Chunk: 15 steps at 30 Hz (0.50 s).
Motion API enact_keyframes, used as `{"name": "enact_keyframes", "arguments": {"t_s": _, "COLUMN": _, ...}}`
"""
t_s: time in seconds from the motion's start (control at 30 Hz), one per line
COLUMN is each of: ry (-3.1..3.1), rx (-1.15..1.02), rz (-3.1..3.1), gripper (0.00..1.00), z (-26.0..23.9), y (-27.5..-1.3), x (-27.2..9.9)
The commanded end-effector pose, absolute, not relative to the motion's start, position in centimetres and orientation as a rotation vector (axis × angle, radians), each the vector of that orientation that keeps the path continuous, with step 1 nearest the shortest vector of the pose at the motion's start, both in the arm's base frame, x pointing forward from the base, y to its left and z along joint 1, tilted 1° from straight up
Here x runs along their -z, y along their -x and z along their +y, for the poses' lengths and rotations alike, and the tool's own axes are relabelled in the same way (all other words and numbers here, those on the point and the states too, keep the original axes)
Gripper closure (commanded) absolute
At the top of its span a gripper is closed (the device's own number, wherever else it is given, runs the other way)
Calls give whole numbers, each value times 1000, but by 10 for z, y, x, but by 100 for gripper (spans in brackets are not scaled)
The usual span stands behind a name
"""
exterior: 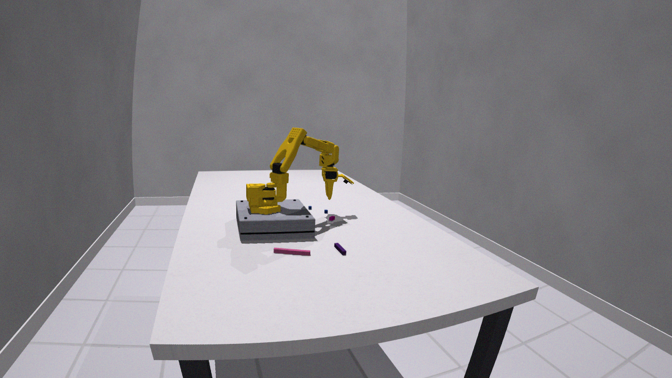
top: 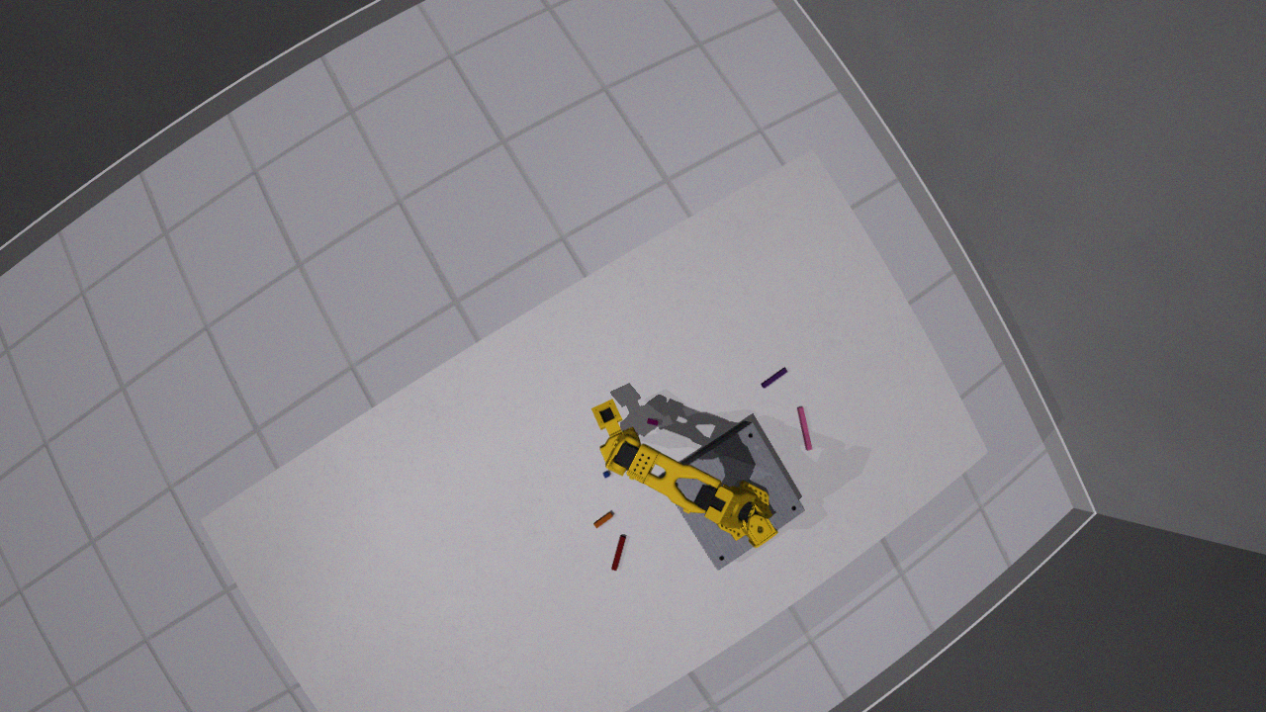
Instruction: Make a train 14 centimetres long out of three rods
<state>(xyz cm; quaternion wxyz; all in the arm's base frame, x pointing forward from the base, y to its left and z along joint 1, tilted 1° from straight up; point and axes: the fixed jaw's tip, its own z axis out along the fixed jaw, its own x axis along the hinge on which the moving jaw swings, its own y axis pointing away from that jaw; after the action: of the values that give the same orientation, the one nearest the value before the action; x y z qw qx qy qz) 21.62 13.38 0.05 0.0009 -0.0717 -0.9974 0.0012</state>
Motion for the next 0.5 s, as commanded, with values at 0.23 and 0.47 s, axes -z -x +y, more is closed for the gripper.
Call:
{"name": "enact_keyframes", "arguments": {"t_s": 0.23, "ry": 216, "rx": -16, "rz": -3120, "gripper": 81, "z": 141, "y": -212, "x": 5}}
{"name": "enact_keyframes", "arguments": {"t_s": 0.47, "ry": 216, "rx": -16, "rz": -3120, "gripper": 81, "z": 141, "y": -212, "x": 5}}
